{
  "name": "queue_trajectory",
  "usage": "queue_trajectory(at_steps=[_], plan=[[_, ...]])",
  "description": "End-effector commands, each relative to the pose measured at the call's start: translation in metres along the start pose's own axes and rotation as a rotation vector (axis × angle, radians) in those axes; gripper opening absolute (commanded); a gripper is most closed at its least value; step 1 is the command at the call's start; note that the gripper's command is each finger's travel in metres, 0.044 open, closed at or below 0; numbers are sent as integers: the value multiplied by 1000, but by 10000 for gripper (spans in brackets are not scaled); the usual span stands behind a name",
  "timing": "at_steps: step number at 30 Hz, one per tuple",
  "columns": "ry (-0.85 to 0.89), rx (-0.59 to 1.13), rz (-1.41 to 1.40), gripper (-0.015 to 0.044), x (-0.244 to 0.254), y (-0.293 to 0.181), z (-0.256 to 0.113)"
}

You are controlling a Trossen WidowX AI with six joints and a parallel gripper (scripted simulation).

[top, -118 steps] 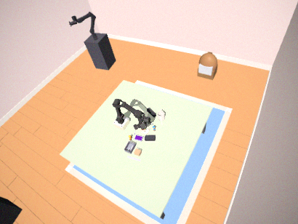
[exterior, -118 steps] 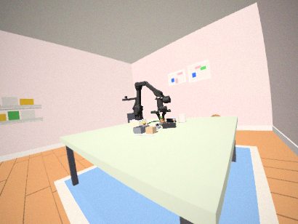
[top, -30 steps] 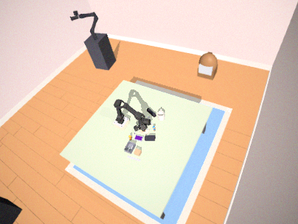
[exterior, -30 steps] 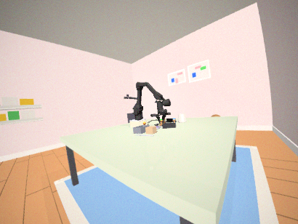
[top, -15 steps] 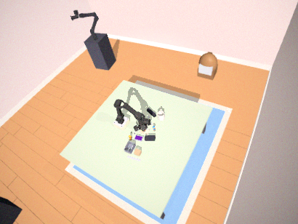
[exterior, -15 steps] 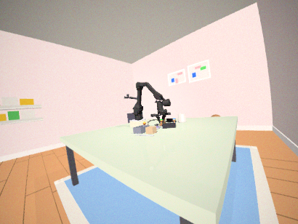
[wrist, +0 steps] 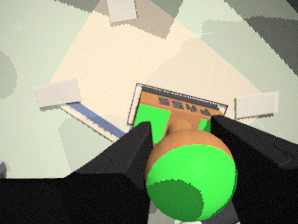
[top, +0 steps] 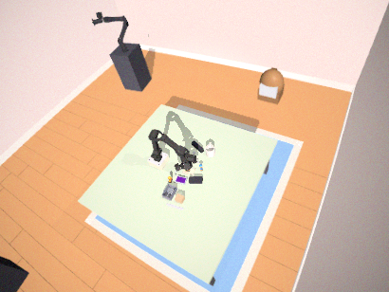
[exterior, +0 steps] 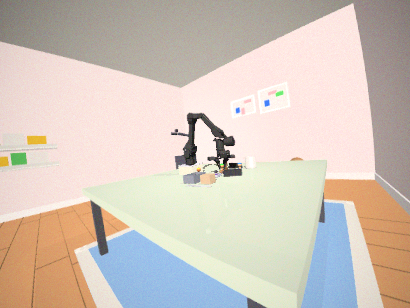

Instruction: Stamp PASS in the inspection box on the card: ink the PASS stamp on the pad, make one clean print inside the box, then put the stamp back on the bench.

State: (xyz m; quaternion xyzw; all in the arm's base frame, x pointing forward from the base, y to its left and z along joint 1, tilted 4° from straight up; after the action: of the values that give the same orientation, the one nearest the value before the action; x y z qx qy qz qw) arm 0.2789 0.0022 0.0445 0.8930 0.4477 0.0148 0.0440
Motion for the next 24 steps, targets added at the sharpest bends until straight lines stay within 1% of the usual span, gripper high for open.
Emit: queue_trajectory(at_steps=[1, 24], plan=[[0, 3, -2, 0, 0, -1, 2], [0, 3, -2, 0, 0, -1, -1]])
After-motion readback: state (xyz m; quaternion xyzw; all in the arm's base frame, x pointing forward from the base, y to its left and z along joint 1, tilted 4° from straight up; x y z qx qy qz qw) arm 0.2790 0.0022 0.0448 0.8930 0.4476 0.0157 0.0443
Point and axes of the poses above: the point midway between the two fingers, 35 mm back from their tips, its own z axis out along the fingers, its own x axis across the jaws, y = z × x, the point moved 4 cm from there along -z, back along the fingers, and after that the axes turned 6 degrees about -z, right-handed, at the moved point
